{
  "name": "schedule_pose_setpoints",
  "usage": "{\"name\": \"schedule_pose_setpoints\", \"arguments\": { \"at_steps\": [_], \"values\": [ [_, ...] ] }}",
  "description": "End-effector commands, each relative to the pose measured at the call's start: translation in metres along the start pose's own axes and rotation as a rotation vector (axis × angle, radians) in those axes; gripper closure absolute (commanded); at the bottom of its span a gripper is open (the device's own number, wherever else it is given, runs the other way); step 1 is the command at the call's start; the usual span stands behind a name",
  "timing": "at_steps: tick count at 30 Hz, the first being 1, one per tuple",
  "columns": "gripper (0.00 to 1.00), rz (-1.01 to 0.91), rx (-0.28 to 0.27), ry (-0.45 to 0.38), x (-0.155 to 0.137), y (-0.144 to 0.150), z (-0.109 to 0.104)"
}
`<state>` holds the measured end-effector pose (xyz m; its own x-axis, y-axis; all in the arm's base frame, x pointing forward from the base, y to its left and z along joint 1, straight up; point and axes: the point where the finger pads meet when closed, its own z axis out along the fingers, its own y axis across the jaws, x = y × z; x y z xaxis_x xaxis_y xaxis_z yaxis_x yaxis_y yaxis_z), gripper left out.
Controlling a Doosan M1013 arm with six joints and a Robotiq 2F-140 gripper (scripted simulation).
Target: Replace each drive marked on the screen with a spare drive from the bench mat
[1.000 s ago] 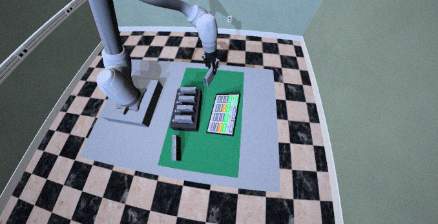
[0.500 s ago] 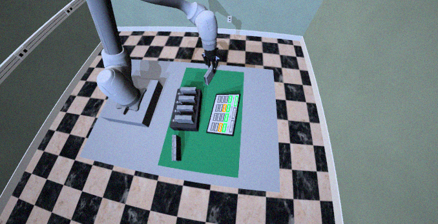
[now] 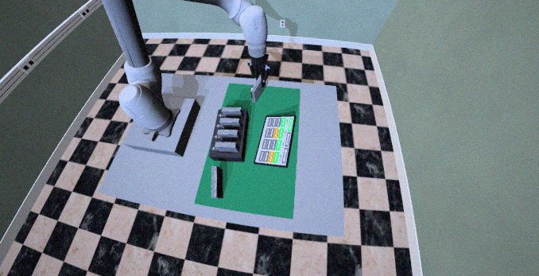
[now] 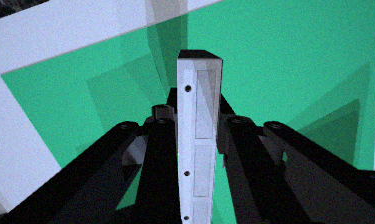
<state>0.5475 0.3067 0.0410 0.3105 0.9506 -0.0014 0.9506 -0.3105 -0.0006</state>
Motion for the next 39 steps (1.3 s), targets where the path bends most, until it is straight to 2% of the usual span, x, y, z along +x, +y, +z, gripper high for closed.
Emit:
{"name": "schedule_pose_setpoints", "arguments": {
  "at_steps": [1, 9, 11, 26, 28, 39],
  "values": [
    [0.90, 0.000, -0.001, 0.001, 0.000, 0.000, -0.007],
    [0.90, 0.000, -0.001, 0.001, 0.000, 0.000, -0.032],
    [0.90, 0.000, -0.001, 0.001, 0.000, 0.000, -0.032],
    [0.90, 0.000, -0.001, 0.001, 0.000, 0.000, -0.082],
    [0.90, 0.000, -0.001, 0.001, 0.000, 0.000, -0.082],
    [0.90, 0.000, -0.001, 0.001, 0.000, 0.000, -0.115]
  ]
}}
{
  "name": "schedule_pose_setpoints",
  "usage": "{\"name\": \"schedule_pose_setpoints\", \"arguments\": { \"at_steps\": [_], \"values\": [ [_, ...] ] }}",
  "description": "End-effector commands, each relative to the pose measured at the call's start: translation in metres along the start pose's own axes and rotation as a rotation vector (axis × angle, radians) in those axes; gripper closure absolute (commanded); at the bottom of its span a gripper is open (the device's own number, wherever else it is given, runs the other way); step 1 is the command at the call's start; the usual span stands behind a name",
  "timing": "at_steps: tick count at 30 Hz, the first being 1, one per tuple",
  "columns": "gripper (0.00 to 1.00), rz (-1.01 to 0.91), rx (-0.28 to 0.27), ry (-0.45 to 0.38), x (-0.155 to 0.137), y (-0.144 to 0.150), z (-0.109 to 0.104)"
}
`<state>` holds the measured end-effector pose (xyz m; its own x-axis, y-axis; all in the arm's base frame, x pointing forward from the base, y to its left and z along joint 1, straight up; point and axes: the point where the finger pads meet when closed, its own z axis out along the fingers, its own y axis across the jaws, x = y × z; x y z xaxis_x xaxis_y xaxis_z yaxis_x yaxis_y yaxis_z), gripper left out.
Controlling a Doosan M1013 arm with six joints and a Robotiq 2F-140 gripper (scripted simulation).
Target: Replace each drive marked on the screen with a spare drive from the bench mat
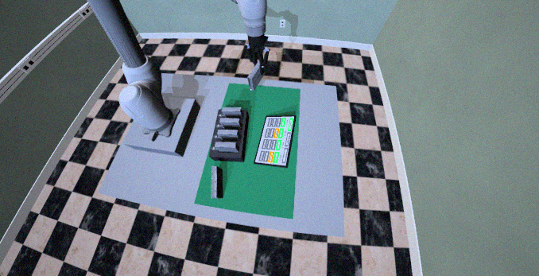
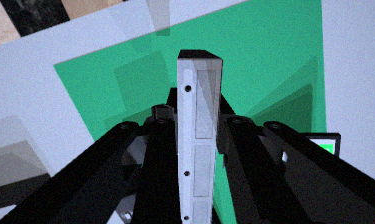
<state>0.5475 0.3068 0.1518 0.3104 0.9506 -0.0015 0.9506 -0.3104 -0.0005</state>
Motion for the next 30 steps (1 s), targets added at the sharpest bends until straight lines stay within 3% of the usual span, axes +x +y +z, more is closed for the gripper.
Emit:
{"name": "schedule_pose_setpoints", "arguments": {
  "at_steps": [1, 18, 30],
  "values": [
    [0.90, 0.000, 0.000, 0.001, 0.000, 0.000, -0.006],
    [0.90, 0.000, 0.000, 0.001, 0.000, 0.000, -0.034],
    [0.90, 0.000, 0.000, 0.001, 0.000, 0.000, -0.042]
  ]
}}
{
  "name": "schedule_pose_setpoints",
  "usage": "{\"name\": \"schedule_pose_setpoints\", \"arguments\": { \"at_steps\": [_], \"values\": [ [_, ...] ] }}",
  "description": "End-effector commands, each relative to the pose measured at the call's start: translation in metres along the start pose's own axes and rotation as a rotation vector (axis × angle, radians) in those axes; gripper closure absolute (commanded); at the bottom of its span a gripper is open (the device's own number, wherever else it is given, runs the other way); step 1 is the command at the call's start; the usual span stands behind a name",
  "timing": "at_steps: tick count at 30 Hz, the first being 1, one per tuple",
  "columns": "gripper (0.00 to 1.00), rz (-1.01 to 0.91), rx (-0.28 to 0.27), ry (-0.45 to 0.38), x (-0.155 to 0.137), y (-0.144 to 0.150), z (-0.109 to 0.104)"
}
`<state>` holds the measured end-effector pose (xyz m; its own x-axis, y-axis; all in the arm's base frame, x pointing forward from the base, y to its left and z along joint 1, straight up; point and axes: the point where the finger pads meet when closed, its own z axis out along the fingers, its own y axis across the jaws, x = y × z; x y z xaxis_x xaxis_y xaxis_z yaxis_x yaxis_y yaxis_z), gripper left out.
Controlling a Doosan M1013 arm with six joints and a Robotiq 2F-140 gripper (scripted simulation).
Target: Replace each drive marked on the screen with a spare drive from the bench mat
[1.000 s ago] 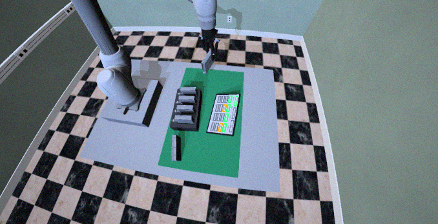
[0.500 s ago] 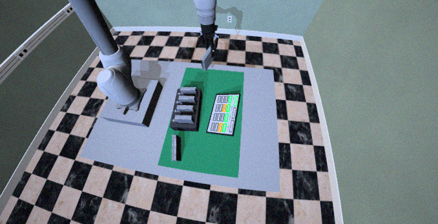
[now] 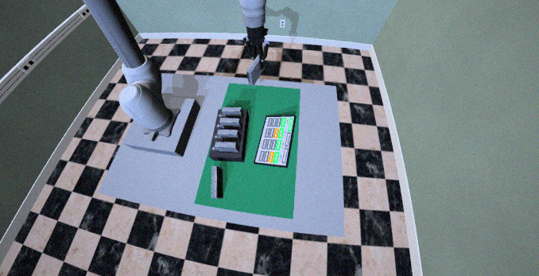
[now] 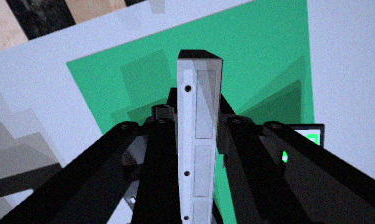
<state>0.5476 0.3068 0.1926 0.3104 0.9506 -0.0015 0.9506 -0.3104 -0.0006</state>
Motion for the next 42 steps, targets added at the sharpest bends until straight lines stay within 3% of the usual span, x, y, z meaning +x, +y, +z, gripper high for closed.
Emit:
{"name": "schedule_pose_setpoints", "arguments": {
  "at_steps": [1, 19, 42],
  "values": [
    [0.90, 0.000, -0.001, 0.001, 0.0003, 0.0002, -0.0016],
    [0.90, 0.023, -0.001, 0.001, 0.0003, 0.0002, -0.0027],
    [0.90, 0.449, 0.000, 0.001, 0.0003, 0.0002, -0.0027]
  ]
}}
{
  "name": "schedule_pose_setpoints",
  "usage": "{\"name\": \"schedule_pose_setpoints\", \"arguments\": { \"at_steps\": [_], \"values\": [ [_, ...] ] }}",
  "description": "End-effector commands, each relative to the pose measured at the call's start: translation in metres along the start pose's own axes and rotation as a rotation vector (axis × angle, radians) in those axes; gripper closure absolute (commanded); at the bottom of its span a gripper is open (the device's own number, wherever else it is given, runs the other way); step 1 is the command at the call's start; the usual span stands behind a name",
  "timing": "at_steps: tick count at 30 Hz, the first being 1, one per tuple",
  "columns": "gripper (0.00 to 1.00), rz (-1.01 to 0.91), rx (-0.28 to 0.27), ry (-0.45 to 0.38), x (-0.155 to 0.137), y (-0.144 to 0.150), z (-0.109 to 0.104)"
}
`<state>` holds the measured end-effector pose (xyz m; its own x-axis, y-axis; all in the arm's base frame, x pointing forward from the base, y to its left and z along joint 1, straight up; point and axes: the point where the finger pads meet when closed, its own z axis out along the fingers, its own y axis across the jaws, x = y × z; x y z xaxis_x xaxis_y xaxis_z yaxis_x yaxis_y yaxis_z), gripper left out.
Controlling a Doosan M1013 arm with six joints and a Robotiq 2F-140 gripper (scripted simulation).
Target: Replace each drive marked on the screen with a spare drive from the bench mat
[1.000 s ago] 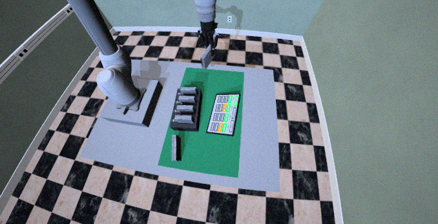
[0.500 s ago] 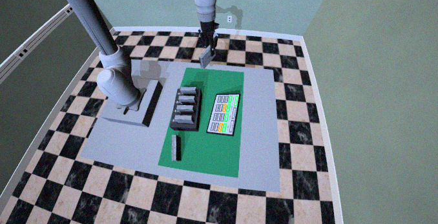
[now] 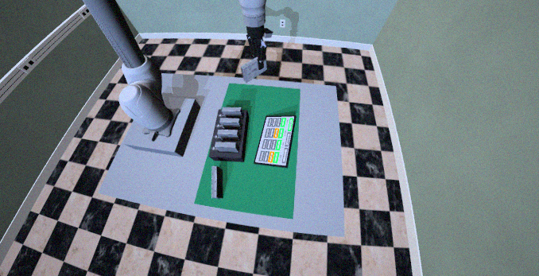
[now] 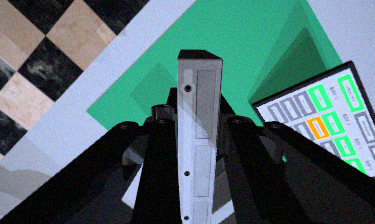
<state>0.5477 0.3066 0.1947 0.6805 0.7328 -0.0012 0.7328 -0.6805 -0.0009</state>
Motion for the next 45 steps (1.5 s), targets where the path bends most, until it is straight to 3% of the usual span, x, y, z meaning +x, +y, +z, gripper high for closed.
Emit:
{"name": "schedule_pose_setpoints", "arguments": {
  "at_steps": [1, 19, 33, 45],
  "values": [
    [0.90, 0.017, -0.001, 0.001, 0.0004, -0.0002, -0.0007],
    [0.90, 0.114, -0.001, 0.001, 0.0004, -0.0002, -0.0007],
    [0.90, 0.445, -0.001, 0.001, 0.0004, -0.0002, -0.0007],
    [0.90, 0.494, -0.001, 0.001, 0.0004, -0.0002, -0.0007]
  ]
}}
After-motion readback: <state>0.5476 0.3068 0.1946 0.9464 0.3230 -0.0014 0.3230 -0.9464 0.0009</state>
